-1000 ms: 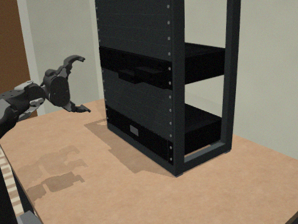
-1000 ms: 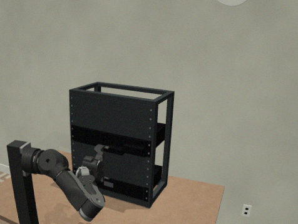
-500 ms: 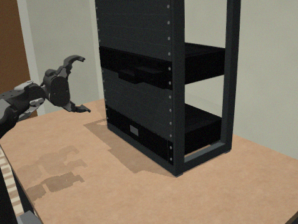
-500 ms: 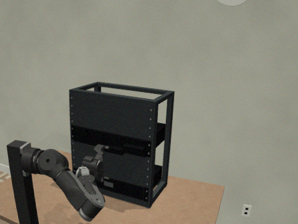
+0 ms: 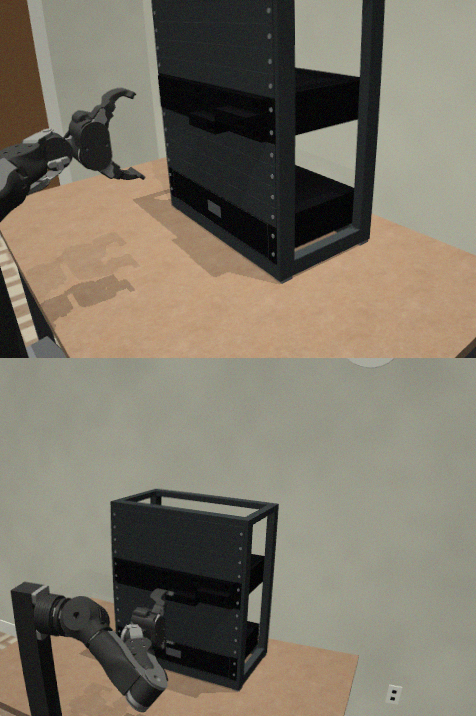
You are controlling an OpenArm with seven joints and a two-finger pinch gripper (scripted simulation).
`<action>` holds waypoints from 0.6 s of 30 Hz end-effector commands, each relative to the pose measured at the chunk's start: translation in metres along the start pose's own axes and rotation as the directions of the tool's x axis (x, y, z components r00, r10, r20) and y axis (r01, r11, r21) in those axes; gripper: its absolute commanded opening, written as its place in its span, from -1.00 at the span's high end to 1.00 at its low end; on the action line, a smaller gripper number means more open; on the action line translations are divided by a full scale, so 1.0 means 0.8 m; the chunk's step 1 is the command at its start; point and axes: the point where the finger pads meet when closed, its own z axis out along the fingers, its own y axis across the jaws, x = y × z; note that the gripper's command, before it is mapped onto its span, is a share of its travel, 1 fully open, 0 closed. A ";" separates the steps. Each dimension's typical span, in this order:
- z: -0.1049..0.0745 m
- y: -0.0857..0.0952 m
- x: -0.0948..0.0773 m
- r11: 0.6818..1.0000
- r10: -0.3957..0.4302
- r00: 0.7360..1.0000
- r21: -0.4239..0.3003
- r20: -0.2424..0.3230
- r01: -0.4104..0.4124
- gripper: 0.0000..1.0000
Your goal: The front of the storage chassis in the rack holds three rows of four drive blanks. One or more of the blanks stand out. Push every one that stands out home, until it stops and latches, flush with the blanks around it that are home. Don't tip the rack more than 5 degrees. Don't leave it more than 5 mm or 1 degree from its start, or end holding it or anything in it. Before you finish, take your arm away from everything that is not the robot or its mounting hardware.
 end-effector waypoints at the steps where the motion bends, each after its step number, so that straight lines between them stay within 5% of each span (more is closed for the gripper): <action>1: 0.000 0.004 0.000 1.000 0.000 1.000 -0.012 0.001 0.000 -1.00; 18: 0.031 0.050 -0.012 1.000 0.003 1.000 -0.007 0.003 -0.003 -1.00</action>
